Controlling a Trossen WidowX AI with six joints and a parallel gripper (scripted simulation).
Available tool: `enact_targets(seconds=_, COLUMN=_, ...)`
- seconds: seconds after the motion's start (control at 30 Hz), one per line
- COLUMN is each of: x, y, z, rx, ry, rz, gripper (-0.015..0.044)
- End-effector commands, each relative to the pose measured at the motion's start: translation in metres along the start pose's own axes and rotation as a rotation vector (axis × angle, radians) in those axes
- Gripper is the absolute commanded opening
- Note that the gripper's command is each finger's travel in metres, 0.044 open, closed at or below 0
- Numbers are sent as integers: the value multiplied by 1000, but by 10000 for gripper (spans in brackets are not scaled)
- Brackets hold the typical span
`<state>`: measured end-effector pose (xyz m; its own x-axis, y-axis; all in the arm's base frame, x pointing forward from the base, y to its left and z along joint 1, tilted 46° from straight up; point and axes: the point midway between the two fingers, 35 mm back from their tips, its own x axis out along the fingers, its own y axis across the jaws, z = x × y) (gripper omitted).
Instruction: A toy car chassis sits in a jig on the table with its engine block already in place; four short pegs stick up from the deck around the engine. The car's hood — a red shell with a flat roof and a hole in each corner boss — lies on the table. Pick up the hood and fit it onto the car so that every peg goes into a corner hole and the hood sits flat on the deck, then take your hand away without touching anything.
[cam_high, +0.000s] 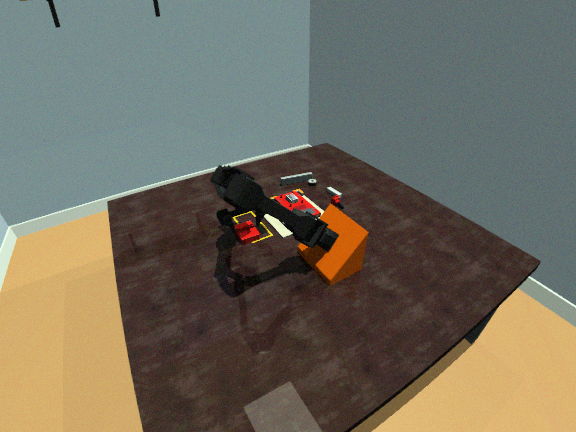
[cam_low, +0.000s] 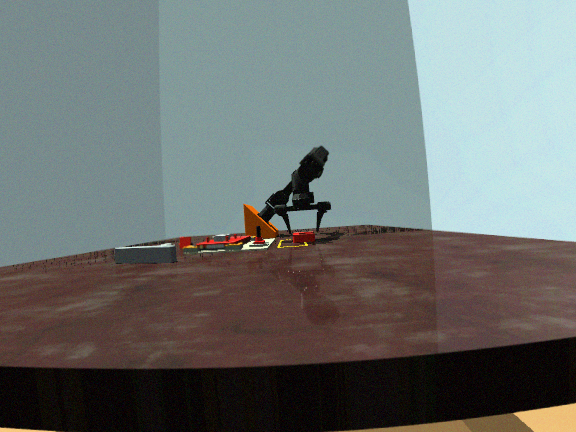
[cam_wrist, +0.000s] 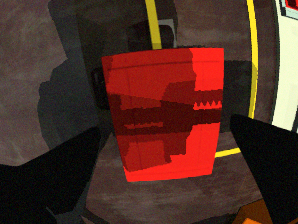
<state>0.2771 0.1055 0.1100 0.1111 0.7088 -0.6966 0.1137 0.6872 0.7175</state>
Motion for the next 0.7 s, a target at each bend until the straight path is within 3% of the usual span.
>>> enact_targets(seconds=0.0, x=3, y=-1, z=0, rx=5, ry=1, rz=-3, gripper=440)
enact_targets(seconds=0.67, x=12, y=-1, z=0, rx=5, ry=1, rz=-3, gripper=440)
